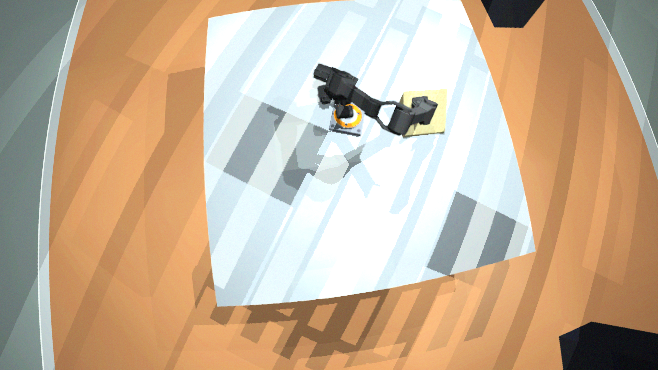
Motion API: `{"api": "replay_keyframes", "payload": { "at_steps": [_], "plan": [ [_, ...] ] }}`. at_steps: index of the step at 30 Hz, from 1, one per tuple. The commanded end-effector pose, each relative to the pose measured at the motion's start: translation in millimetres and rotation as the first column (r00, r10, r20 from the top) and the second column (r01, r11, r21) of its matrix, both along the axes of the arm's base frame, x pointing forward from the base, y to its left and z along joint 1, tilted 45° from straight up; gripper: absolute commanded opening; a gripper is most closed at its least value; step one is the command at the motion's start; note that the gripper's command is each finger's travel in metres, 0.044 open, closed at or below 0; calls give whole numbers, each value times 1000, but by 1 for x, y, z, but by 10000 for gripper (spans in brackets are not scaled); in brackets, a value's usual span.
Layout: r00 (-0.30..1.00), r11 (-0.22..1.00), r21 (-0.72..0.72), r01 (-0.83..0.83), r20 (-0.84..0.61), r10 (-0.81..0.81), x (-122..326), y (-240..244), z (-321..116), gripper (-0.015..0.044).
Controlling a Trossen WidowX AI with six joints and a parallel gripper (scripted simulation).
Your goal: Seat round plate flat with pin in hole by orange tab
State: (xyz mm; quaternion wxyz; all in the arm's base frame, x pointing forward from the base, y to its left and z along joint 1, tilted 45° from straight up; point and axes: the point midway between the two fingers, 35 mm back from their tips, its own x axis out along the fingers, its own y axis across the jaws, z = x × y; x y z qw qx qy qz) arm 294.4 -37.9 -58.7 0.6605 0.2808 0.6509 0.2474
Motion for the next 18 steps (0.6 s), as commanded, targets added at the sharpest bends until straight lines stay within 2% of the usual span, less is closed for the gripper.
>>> {"api": "replay_keyframes", "payload": {
  "at_steps": [1,18],
  "plan": [
    [1000,1000,14,-3,24,2,7,4,3,0],
    [1000,1000,14,-3,25,2,16,8,7,0]
  ]
}}
